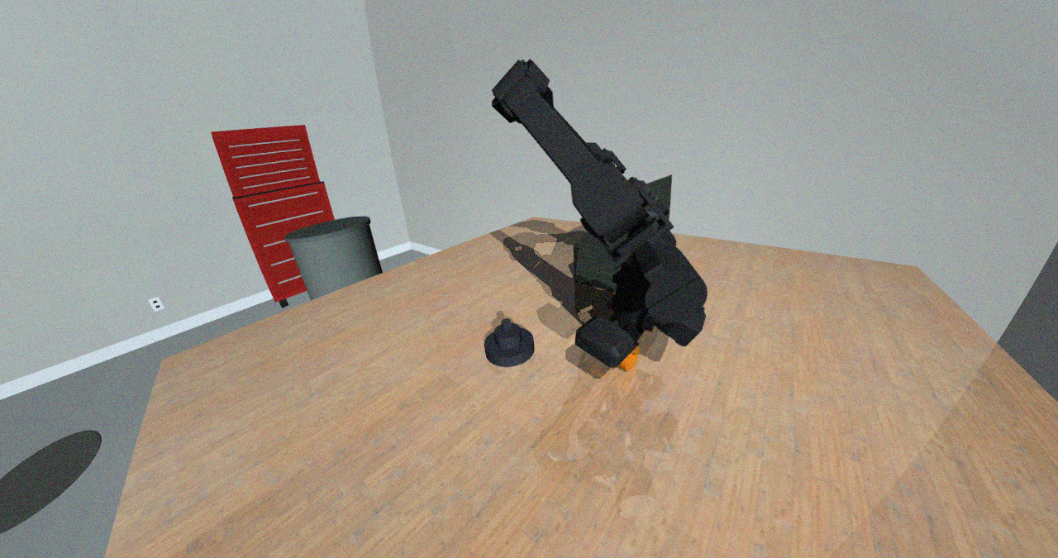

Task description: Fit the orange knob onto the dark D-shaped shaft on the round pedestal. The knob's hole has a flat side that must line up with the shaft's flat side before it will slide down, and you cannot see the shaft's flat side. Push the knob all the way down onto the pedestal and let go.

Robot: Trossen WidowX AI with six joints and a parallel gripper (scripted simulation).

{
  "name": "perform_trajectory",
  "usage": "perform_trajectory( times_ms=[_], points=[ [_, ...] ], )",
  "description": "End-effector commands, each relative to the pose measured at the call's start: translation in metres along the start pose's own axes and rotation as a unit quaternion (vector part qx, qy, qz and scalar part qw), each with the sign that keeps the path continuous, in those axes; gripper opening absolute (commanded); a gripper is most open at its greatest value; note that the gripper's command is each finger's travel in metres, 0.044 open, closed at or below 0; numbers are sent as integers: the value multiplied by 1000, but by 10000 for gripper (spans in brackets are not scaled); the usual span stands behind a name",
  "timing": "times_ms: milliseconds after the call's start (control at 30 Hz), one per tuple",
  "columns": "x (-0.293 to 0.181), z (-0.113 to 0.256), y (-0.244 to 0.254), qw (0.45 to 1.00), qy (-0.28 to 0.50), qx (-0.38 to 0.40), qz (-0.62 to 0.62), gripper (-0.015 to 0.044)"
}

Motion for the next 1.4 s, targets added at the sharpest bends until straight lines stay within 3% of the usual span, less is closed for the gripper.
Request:
perform_trajectory(
  times_ms=[0, 1367],
  points=[
    [-4, 1, 0, 1000, -13, 1, 0, 179],
    [-100, -12, -3, 932, -361, 16, 1, 179]
  ],
)
Point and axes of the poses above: the point midway between the two fingers, 35 mm back from their tips, its own z axis back along the fingers, its own y axis across the jaws, x = y × z, the point moved 8 cm from there along z, back along the fingers, and after that the axes turned 2 degrees about -z, right-handed, at the moved point
